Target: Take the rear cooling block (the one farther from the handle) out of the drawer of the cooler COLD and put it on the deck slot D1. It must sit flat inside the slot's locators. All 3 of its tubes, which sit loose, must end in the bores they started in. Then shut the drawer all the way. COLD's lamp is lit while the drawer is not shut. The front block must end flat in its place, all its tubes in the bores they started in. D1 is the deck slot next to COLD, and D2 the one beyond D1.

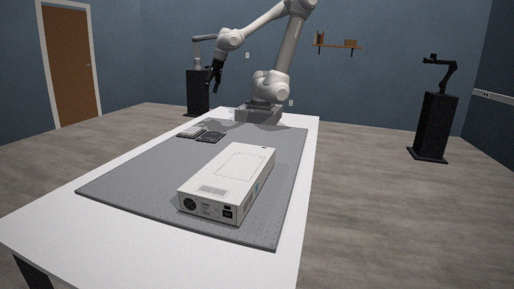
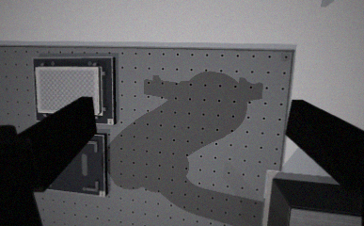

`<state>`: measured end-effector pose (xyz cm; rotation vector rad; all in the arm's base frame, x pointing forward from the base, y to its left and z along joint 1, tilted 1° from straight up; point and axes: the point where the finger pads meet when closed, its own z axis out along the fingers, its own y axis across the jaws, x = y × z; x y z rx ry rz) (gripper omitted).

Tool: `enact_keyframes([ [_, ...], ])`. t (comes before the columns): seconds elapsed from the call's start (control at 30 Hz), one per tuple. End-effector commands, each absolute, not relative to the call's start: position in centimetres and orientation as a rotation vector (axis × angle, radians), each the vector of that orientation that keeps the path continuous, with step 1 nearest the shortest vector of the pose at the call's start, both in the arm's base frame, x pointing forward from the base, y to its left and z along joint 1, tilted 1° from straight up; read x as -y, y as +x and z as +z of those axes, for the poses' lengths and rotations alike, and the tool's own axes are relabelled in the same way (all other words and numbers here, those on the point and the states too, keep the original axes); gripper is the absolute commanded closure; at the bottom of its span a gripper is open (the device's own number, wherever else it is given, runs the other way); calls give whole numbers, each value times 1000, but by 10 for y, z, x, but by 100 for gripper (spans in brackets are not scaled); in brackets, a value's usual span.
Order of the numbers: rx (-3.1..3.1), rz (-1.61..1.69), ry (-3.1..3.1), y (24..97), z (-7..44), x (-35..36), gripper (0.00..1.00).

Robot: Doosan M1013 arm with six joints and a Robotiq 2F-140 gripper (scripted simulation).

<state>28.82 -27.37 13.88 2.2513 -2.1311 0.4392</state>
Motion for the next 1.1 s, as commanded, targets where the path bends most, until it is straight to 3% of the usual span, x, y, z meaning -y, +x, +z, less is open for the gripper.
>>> enact_keyframes([
  [0.0, 2131, 441, 2251, 289, 139, 274, 0],
  [0.53, 2131, 441, 2251, 289, 139, 274, 0],
  [0.57, 2098, 430, 2288, 294, 141, 271, 65],
  [1.07, 1761, 355, 2577, 337, 149, 239, 65],
])
